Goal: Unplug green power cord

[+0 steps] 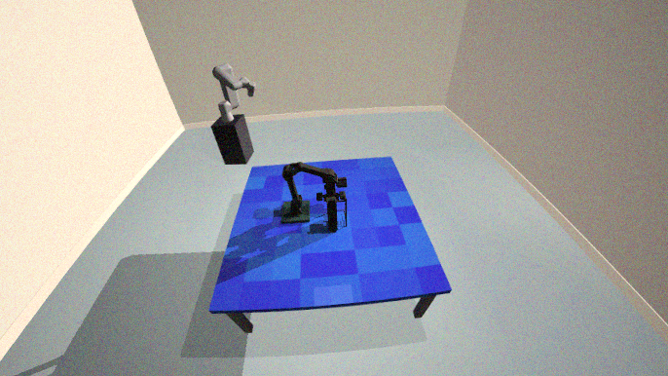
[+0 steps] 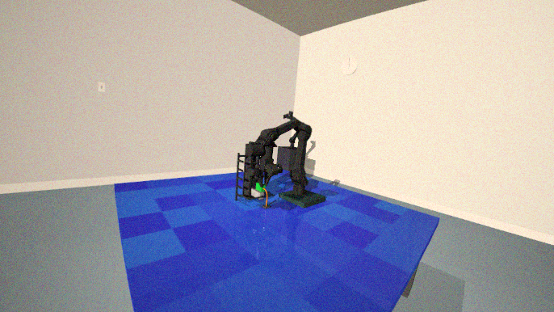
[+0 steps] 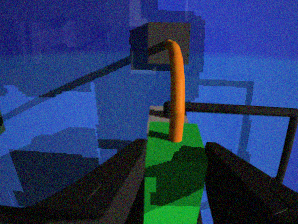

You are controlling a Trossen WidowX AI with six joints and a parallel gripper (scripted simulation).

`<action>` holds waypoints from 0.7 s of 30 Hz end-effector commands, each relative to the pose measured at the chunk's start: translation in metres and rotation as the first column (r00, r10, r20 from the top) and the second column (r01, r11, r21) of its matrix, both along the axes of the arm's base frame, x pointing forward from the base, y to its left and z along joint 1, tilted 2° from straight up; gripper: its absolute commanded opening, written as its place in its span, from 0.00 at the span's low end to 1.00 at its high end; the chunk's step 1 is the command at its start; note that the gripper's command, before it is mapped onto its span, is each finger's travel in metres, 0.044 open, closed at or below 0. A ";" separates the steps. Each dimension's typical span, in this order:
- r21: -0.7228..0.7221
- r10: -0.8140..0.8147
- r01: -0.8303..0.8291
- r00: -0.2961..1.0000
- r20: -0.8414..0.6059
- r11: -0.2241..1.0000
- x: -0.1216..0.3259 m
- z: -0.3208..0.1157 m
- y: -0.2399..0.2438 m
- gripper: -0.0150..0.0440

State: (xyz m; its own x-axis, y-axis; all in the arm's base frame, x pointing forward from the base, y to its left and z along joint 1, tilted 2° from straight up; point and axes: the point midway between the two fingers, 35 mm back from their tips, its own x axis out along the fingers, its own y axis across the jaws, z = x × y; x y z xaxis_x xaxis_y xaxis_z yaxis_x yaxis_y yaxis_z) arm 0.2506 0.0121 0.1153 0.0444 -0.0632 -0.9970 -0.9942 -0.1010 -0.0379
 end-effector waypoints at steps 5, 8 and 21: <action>0.039 0.022 -0.022 1.000 -0.002 0.999 -0.003 -0.001 0.025 0.25; 0.040 0.022 -0.022 1.000 -0.002 0.999 -0.004 -0.001 0.029 0.25; 0.038 0.024 -0.024 1.000 -0.003 0.999 -0.006 -0.001 0.033 0.57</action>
State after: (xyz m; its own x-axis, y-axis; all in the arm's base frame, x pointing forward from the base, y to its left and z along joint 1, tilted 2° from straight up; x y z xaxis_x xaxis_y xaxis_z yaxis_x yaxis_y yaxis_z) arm 0.2443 0.0454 0.1135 0.0416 -0.0254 -0.9988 -0.9921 -0.1195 -0.0383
